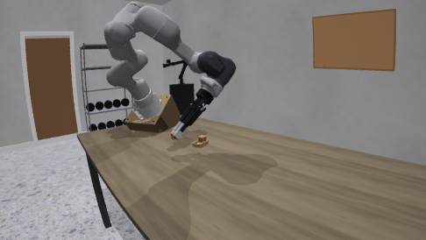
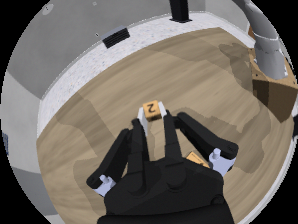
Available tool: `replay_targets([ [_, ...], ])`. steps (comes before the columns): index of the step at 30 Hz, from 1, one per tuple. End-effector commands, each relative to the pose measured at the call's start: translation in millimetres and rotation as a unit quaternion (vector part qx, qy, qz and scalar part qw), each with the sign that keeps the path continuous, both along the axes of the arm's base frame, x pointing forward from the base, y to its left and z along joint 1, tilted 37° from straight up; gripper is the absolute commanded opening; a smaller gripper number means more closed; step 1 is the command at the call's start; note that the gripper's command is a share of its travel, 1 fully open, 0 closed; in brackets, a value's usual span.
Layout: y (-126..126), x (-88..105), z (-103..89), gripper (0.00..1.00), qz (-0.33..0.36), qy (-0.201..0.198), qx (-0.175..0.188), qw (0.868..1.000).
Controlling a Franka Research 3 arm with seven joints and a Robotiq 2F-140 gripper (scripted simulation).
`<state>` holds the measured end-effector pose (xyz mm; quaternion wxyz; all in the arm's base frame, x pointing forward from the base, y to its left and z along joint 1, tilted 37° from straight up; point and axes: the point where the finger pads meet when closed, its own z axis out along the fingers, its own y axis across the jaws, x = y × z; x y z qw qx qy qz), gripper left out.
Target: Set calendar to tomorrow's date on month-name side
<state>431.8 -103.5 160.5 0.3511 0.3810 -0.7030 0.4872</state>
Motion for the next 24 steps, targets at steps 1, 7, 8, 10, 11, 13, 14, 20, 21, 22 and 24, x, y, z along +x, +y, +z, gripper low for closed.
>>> replay_targets([
  [1, 2.0, 0.9, -3.5, 0.16, 0.015, 0.000, 0.038, 0.999],
  [7, 2.4, -0.7, -1.1, 0.16, 0.049, -0.019, 0.102, 0.993],
  [8, 1.8, -1.8, 0.8, 0.16, 0.049, -0.020, 0.102, 0.993],
  [10, 1.4, -2.4, 2.0, 0.16, 0.049, -0.020, 0.102, 0.993],
  [11, 1.4, -2.4, 1.9, 0.16, 0.049, -0.020, 0.103, 0.993],
  [13, 0.9, -2.7, 1.8, 0.16, 0.051, -0.020, 0.109, 0.993],
  [14, 0.4, -2.9, 1.6, 0.16, 0.054, -0.021, 0.116, 0.992],
  [20, -1.5, -4.1, 1.5, 0.16, 0.073, -0.031, 0.164, 0.983],
  [21, -1.6, -4.3, 1.9, 0.16, 0.080, -0.035, 0.178, 0.980],
  [22, -1.4, -4.3, 2.5, 0.16, 0.087, -0.040, 0.190, 0.977],
  [24, -1.1, -4.3, 3.2, 0.16, 0.093, -0.044, 0.201, 0.974],
])
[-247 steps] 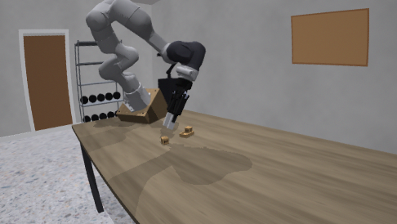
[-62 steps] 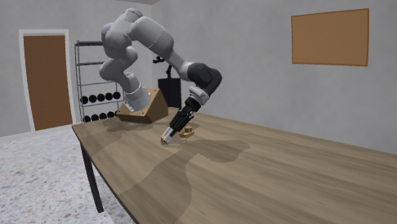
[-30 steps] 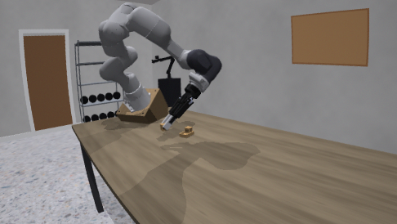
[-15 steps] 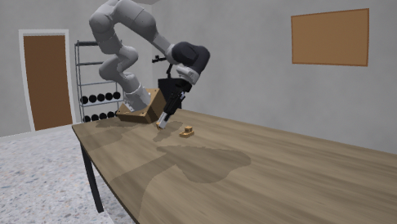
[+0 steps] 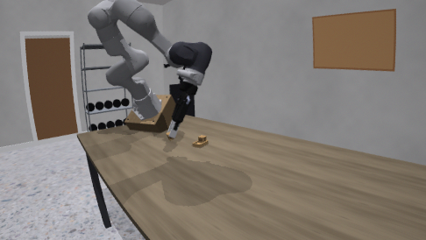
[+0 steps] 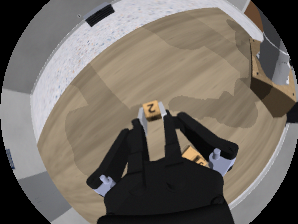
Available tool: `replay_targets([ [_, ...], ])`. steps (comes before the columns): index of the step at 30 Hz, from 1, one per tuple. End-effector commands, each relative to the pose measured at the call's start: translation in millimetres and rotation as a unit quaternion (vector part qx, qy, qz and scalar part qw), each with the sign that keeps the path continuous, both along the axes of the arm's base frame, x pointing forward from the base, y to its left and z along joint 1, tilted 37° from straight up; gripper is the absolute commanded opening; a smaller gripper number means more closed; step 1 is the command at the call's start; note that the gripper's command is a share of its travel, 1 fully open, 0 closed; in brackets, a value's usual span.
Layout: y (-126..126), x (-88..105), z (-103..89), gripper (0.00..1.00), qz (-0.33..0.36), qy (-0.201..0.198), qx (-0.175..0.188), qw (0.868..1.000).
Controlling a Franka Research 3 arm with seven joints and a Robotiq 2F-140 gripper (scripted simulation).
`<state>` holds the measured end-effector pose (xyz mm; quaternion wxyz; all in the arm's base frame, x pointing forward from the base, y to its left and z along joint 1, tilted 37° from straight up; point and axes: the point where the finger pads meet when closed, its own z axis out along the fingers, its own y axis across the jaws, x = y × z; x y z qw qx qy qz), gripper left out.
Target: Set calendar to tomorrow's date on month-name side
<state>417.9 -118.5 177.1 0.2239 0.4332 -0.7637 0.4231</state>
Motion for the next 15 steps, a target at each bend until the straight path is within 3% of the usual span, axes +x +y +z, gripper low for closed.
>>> replay_targets([
  [1, 14.2, 9.7, -12.7, 0.16, 0.051, 0.010, 0.066, 0.996],
  [10, 11.9, 7.5, -10.1, 0.16, 0.058, 0.007, 0.079, 0.995],
  [15, 8.8, 4.9, -11.6, 0.16, 0.084, -0.005, 0.141, 0.986],
])
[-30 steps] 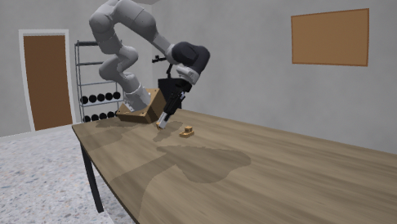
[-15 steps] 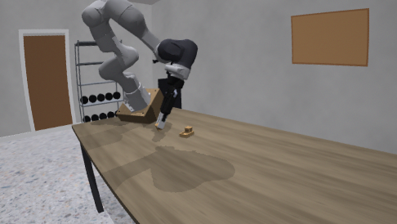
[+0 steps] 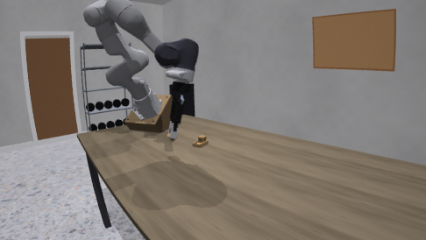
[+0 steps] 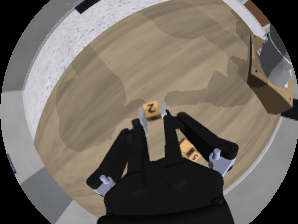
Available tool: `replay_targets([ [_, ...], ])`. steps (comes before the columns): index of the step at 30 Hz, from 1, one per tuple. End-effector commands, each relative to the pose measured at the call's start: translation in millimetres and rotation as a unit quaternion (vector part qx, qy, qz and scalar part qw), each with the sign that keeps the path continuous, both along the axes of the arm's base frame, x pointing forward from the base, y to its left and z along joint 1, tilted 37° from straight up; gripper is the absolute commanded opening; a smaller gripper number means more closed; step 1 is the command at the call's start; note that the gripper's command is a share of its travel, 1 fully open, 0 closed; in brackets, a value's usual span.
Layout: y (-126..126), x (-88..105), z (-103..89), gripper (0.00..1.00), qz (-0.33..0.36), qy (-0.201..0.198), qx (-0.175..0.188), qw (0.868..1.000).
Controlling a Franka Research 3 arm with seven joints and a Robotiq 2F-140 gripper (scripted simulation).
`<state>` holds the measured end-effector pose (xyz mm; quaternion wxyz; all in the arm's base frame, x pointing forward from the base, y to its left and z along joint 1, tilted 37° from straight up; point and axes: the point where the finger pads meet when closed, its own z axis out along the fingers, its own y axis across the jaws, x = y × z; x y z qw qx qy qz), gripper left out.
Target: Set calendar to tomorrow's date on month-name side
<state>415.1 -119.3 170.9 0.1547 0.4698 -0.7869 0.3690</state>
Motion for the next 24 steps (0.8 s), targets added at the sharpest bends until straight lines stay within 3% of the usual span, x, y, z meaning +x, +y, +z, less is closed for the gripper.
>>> replay_targets([
  [1, 9.8, 7.9, -4.8, 0.16, 0.058, 0.006, 0.064, 0.996],
  [6, 10.9, 9.3, -1.5, 0.16, 0.076, -0.010, 0.094, 0.993],
  [14, 8.0, 7.1, 0.0, 0.16, 0.079, -0.011, 0.103, 0.992],
  [20, 6.0, 5.0, -1.2, 0.16, 0.112, -0.027, 0.177, 0.977],
  [24, 5.5, 5.8, 0.6, 0.16, 0.124, -0.038, 0.198, 0.972],
])
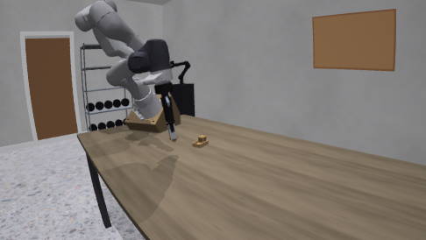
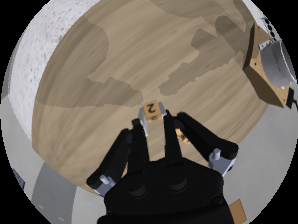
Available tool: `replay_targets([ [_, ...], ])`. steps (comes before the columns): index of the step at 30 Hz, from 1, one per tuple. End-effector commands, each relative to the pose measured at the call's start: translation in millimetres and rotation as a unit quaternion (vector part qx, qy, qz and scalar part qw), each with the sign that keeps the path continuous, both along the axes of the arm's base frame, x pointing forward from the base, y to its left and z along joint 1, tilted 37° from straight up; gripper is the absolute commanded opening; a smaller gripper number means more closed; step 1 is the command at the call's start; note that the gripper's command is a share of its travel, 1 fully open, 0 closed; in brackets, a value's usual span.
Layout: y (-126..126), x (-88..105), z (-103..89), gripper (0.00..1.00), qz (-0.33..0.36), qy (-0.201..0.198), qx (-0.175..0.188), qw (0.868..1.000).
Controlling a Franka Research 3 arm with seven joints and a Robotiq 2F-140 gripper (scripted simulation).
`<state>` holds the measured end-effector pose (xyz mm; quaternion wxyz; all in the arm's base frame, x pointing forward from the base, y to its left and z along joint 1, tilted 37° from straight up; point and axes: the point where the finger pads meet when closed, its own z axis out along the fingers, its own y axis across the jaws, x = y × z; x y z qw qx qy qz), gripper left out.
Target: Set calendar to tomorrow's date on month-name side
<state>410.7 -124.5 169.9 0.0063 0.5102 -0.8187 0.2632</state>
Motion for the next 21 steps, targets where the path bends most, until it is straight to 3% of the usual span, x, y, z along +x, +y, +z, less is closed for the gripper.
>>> replay_targets([
  [1, 10.6, 10.7, 2.4, 0.16, 0.077, 0.003, 0.030, 0.997],
  [10, 7.2, 9.4, 4.2, 0.16, 0.081, 0.000, 0.038, 0.996],
  [19, 5.2, 8.7, 5.2, 0.16, 0.115, -0.021, 0.111, 0.987],
  [21, 5.2, 8.7, 5.2, 0.16, 0.115, -0.021, 0.111, 0.987],
])
